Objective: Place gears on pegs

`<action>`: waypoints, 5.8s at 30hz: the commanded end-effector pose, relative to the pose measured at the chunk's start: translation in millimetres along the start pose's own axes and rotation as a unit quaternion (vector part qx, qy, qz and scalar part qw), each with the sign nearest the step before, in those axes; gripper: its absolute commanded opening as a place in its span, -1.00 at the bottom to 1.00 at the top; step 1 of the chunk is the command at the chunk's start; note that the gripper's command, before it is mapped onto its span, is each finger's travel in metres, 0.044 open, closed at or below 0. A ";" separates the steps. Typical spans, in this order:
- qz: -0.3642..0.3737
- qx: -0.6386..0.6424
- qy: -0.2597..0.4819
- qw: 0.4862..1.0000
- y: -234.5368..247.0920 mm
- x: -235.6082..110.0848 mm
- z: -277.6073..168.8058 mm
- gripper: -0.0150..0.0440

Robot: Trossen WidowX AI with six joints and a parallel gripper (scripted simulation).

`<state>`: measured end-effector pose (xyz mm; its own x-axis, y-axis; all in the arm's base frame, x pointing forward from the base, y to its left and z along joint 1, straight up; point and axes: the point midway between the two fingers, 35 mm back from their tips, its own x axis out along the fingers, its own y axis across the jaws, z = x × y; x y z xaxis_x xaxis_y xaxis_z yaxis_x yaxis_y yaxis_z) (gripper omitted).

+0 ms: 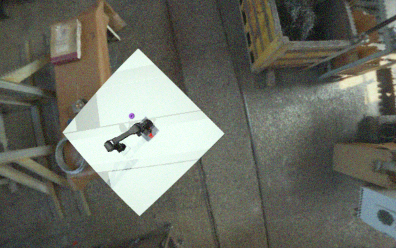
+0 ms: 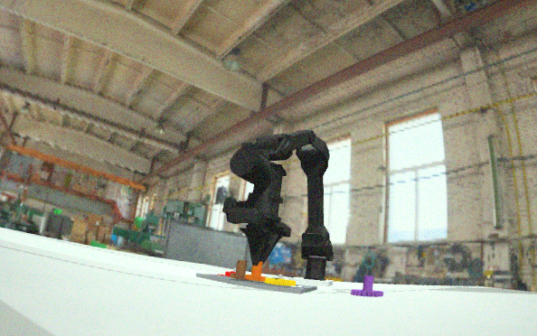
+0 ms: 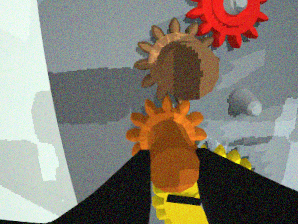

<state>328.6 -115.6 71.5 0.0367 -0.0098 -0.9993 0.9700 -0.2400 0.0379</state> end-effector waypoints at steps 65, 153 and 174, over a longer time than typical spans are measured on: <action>-0.001 0.156 0.000 0.988 -0.1 1.8 0.5 -0.49; -0.004 0.111 0.000 0.994 -4.7 -89.8 -0.5 1.00; 0.007 0.072 -0.001 0.997 -19.6 -104.4 -108.8 1.00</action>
<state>333.0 -41.6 167.3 0.0351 -0.0131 -0.9993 0.9159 -0.3996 0.0374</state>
